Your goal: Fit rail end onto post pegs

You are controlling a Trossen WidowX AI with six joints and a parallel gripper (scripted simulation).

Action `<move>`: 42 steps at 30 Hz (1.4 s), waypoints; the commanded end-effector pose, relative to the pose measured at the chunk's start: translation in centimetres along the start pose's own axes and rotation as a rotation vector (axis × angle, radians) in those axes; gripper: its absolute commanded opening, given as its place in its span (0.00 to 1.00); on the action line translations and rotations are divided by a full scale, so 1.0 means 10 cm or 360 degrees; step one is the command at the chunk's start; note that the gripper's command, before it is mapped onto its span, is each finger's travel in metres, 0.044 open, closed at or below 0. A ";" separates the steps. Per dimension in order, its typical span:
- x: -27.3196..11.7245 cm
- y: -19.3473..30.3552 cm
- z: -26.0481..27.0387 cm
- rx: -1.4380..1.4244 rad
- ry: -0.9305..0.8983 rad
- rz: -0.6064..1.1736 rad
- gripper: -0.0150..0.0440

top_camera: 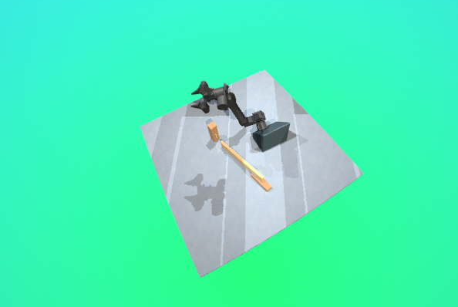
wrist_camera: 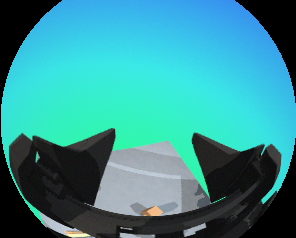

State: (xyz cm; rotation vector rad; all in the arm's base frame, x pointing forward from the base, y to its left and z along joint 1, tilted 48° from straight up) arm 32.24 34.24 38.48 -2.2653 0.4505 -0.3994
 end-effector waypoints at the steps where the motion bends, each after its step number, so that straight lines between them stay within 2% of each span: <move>1: -0.01 -0.01 -0.01 0.0002 -0.0002 -0.0005 0.98; 5: -0.23 -0.16 -0.24 0.0053 -0.0041 -0.0123 1.00; 12: -0.88 -0.49 -1.12 0.0239 -0.0119 -0.0487 1.00; 24: -1.44 -0.53 -2.41 0.0535 -0.0110 -0.0861 1.00; 33: -1.55 -0.25 -3.43 0.0808 -0.0033 -0.1026 1.00; 42: -1.24 0.32 -4.41 0.1125 0.0083 -0.1017 1.00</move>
Point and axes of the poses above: the point midway between the two fingers, 35 mm back from their tips, its own x axis out along the fingers, its own z axis across the jaws, y = z × x, the point moved 8 cm from there along -x, back along the fingers, and after that the axes turned 9 degrees about x, right-handed, at the moved point
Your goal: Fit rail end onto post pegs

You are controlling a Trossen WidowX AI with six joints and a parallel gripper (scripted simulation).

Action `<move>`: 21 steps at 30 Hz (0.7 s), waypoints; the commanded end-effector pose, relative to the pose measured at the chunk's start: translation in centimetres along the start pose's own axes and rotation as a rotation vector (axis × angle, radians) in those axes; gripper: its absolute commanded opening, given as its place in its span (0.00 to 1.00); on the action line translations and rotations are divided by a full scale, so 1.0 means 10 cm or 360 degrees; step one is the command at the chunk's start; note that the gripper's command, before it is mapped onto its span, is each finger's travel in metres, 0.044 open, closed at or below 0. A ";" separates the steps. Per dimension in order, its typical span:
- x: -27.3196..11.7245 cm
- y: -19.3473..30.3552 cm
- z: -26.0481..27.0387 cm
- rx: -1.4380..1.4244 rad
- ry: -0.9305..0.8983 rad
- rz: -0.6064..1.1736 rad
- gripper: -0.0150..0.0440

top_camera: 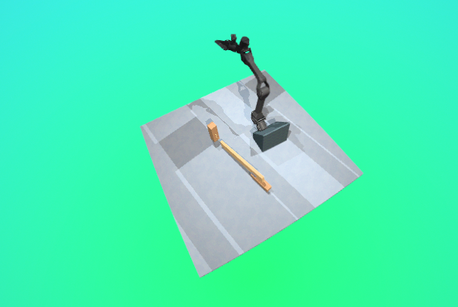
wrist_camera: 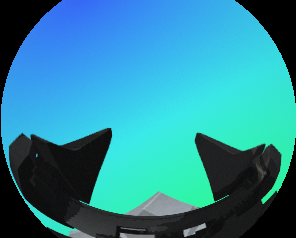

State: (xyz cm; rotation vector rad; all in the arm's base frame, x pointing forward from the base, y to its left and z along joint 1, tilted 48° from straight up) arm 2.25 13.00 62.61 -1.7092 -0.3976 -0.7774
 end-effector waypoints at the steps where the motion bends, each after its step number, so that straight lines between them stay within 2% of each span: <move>1: 0.09 0.10 -0.46 0.0097 0.0099 0.0026 1.00; 12: 0.50 0.94 -1.58 0.0321 0.0342 0.0326 1.00; 21: 0.86 2.11 -1.90 0.0342 0.0402 0.0827 1.00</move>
Point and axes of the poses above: the point midway between the two fingers, 35 mm back from their tips, its own x axis out along the fingers, its own z axis across the jaws, y = z × x, the point moved 8 cm from there along -x, back along the fingers, and after that the axes turned 9 degrees about x, right-handed, at the moved point
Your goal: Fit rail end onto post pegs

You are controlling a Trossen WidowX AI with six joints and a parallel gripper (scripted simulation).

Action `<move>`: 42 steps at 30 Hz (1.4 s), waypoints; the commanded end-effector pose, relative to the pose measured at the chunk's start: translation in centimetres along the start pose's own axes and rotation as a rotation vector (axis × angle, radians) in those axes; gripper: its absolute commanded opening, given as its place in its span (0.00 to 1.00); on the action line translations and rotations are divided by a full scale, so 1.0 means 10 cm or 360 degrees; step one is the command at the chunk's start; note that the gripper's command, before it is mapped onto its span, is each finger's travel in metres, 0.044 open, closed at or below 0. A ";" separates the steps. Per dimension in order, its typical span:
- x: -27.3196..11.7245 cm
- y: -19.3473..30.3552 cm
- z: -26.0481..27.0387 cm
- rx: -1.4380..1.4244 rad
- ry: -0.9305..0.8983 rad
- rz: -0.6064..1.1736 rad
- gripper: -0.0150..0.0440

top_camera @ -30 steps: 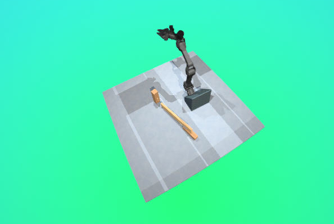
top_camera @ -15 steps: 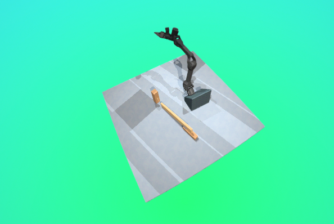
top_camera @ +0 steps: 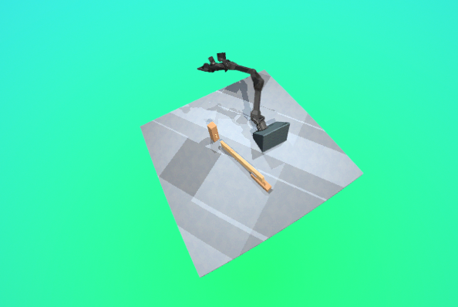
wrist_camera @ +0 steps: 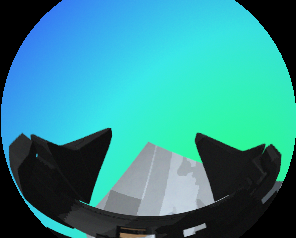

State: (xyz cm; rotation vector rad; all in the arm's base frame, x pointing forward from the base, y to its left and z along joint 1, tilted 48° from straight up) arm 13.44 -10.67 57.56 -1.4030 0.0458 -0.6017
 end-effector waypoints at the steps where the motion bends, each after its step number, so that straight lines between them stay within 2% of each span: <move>1: 0.33 0.41 -0.09 -0.0043 0.0035 0.0224 1.00; 10: 0.92 1.65 0.08 -0.0350 -0.0028 0.0862 1.00; 19: 0.99 2.94 0.59 -0.0895 -0.0289 0.1493 1.00; 27: 0.58 3.96 1.10 -0.1544 -0.0684 0.1985 1.00; 31: 0.44 4.24 1.24 -0.1679 -0.0756 0.2050 1.00; 38: -0.14 4.86 1.38 -0.2411 -0.1173 0.2392 1.00; 42: -0.68 5.22 1.41 -0.3089 -0.1604 0.2581 1.00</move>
Point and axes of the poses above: the point midway between the two fingers, 35 mm back from their tips, its own x axis out along the fingers, its own z axis across the jaws, y = z × x, the point moved 8 cm from there along -x, back along the fingers, and after that the axes turned 9 degrees about x, right-handed, at the moved point
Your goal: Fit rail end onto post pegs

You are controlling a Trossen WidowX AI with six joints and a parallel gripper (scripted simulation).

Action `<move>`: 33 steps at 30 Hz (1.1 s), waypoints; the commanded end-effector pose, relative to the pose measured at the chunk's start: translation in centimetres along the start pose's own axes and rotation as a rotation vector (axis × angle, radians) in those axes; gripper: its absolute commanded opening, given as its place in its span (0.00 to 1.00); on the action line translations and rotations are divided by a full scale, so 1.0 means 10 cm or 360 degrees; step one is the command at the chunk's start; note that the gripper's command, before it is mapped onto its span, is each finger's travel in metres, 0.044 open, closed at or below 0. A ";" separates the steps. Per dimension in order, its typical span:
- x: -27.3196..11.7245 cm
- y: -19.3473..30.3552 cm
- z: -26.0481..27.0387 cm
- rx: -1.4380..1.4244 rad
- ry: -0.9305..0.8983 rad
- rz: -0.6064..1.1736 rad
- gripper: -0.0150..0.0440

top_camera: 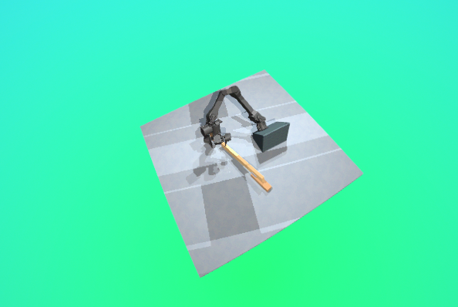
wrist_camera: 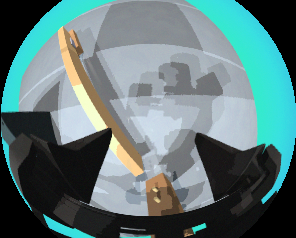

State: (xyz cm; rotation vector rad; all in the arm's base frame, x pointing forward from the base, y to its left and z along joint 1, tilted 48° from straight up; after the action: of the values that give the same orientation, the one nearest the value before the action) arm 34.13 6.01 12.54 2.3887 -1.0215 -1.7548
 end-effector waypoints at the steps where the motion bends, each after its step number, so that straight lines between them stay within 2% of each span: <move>1: 0.20 -0.14 0.46 -0.0574 -0.0082 0.0293 1.00; 3: 0.28 -0.19 0.69 -0.0899 -0.0116 0.0449 1.00; 5: 0.30 -0.20 0.77 -0.1015 -0.0128 0.0505 1.00; 33: 0.65 -0.08 0.78 -0.1013 -0.0128 0.0502 1.00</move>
State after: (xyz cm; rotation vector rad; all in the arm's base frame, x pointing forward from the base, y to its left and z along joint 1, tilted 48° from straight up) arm 28.97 6.62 4.17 1.6984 -0.6535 -1.7279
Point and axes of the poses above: the point midway between the two fingers, 35 mm back from their tips, its own x axis out along the fingers, its own z axis across the jaws, y = z × x, the point moved 8 cm from there along -x, back along the fingers, and after that the axes turned 9 degrees about x, right-handed, at the moved point
